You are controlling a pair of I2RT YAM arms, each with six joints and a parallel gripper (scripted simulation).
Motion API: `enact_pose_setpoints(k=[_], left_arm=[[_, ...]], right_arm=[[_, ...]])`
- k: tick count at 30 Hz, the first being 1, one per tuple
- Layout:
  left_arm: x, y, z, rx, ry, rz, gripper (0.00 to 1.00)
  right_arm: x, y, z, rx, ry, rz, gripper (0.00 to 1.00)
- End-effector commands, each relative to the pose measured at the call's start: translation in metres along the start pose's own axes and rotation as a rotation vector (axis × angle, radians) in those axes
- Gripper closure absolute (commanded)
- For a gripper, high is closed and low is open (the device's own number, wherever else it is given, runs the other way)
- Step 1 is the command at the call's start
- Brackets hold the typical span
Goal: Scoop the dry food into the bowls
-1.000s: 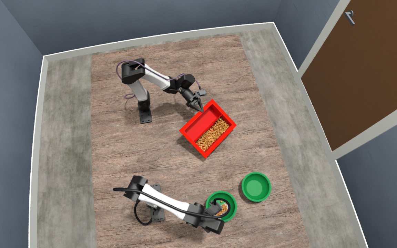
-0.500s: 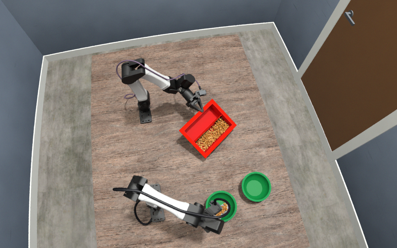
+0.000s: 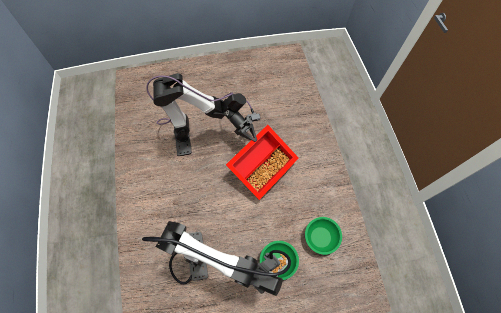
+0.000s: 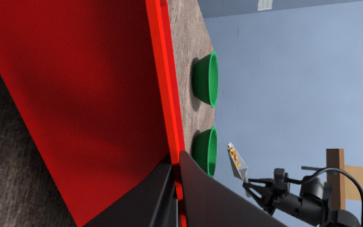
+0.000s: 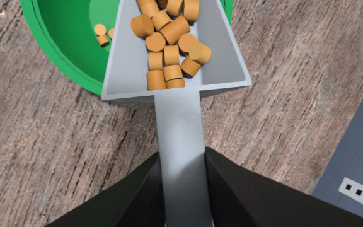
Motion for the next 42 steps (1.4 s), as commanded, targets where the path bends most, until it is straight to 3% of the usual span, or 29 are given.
enact_pose_setpoints(k=[1, 11, 24, 32, 42], left_arm=[[-0.028, 0.004, 0.009, -0.02, -0.116, -0.074, 1.0], [-0.028, 0.004, 0.009, -0.02, -0.116, -0.074, 1.0], [-0.028, 0.004, 0.009, -0.02, -0.116, -0.074, 1.0], [-0.028, 0.004, 0.009, -0.02, -0.116, -0.074, 1.0], [-0.028, 0.004, 0.009, -0.02, -0.116, -0.074, 1.0]], right_arm=[[-0.001, 0.011, 0.007, -0.045, 0.005, -0.042, 1.0], [0.004, 0.006, 0.003, -0.03, -0.004, -0.016, 1.0], [0.043, -0.01, -0.014, -0.144, -0.431, 0.003, 1.0], [0.059, -0.017, -0.019, -0.187, -0.583, 0.011, 1.0], [0.054, -0.011, -0.017, -0.197, -0.585, -0.018, 1.0]])
Point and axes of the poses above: on each arm, the point where the finger pads meet when closed, its own y axis back along the fingers, its own x axis across the jaws, z = x × y, the point moved 9 cm from there along y, back along the fingers, and after that the axes turned 4 degrees about -y, right-handed, at the moved point
